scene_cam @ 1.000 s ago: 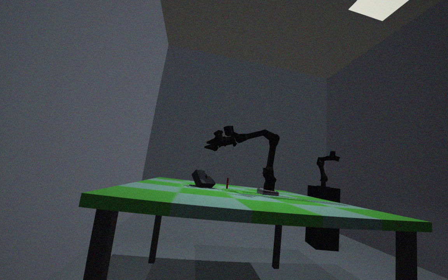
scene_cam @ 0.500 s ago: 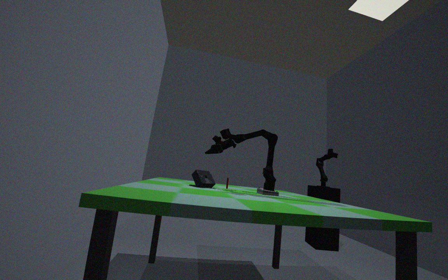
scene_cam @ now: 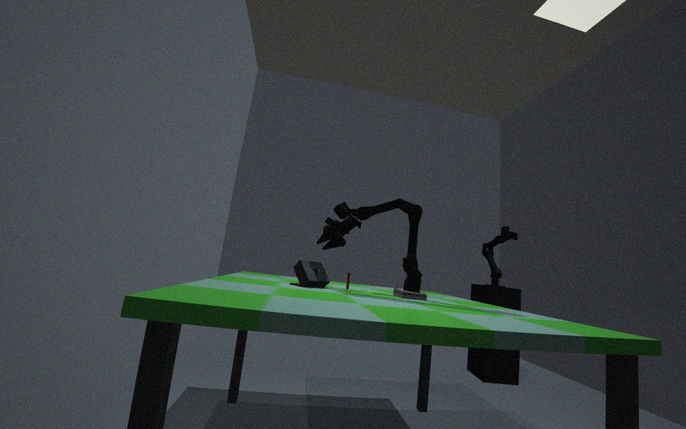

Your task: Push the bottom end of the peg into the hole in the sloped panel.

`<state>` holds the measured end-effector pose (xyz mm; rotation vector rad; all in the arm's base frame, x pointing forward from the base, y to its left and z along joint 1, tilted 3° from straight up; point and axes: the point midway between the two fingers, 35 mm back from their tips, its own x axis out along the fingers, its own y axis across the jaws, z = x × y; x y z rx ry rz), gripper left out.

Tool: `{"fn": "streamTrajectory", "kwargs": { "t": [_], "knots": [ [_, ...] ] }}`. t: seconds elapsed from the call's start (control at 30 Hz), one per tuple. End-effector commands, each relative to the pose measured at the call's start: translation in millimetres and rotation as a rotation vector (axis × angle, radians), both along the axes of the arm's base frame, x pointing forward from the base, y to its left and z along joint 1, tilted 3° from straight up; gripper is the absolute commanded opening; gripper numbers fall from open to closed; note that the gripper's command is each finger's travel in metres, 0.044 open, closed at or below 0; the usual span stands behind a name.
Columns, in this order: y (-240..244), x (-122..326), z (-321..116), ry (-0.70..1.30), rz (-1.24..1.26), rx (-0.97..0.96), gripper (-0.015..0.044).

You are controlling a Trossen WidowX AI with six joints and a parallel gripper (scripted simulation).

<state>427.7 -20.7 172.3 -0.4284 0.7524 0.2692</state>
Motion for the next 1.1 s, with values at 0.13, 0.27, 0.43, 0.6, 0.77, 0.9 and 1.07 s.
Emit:
{"fn": "streamTrajectory", "kwargs": {
  "t": [0.13, 0.27, 0.43, 0.6, 0.77, 0.9, 1.07],
  "knots": [
    [-18, -14, -19, 0.104, 0.085, -0.126, 0.044],
    [-27, -22, -27, 0.16, 0.139, -0.185, 0.044],
    [-37, -34, -37, 0.231, 0.212, -0.251, 0.044],
    [-47, -46, -46, 0.302, 0.293, -0.308, 0.044],
    [-56, -59, -54, 0.372, 0.38, -0.356, 0.044],
    [-62, -69, -59, 0.426, 0.455, -0.386, 0.044],
    [-69, -83, -65, 0.491, 0.554, -0.416, 0.044]
  ]
}}
